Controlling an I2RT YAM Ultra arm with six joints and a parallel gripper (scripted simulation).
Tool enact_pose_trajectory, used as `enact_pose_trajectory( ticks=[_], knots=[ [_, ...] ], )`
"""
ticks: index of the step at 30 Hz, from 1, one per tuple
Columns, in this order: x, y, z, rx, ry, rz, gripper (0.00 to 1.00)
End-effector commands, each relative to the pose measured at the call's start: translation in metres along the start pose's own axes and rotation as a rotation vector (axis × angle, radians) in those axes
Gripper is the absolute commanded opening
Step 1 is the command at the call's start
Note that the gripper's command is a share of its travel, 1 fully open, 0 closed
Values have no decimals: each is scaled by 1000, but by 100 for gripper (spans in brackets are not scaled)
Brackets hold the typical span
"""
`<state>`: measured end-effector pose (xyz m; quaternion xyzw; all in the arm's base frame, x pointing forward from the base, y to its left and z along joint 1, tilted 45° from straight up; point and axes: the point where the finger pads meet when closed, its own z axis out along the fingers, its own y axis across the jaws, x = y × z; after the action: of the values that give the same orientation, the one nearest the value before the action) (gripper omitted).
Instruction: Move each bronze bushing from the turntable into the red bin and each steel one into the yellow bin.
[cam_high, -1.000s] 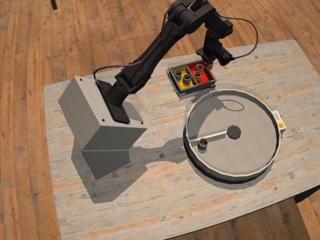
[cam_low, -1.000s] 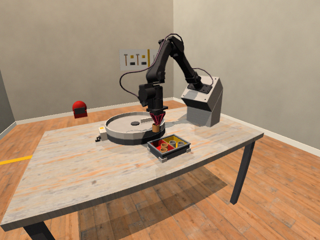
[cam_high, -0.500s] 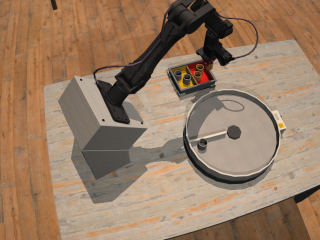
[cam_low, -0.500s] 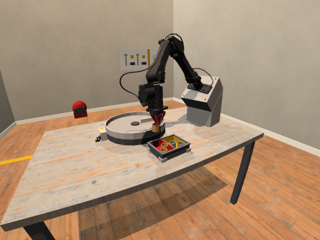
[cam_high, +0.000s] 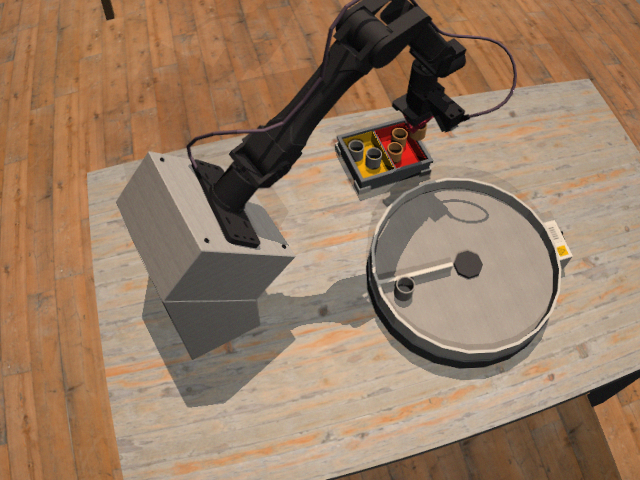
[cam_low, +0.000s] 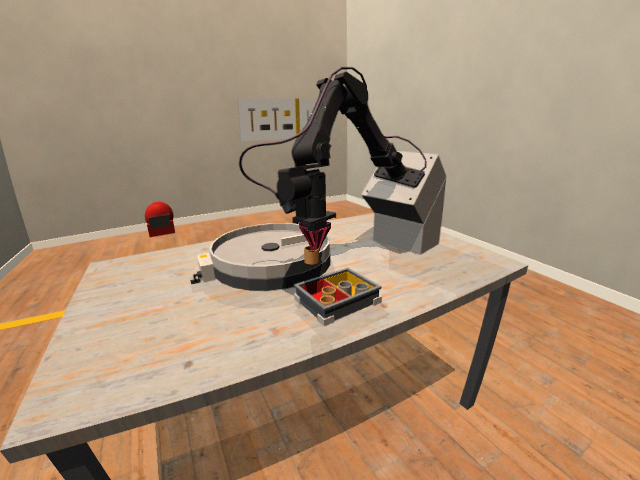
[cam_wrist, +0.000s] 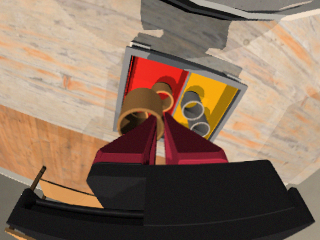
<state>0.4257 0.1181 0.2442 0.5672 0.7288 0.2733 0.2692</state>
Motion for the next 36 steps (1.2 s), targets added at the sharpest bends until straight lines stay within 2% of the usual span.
enact_pose_trajectory(
  ticks=[1,9,10,12,13,16,36],
  knots=[
    [2,10,-8,-22,-8,-4,0],
    [3,7,-4,-10,-8,-5,0],
    [1,14,-16,-39,-7,0,0],
    [4,10,-3,-6,-8,-2,0],
    [4,11,-3,-6,-8,-3,0],
    [2,19,-17,-42,-7,2,0],
    [3,20,-17,-47,-7,2,0]
  ],
)
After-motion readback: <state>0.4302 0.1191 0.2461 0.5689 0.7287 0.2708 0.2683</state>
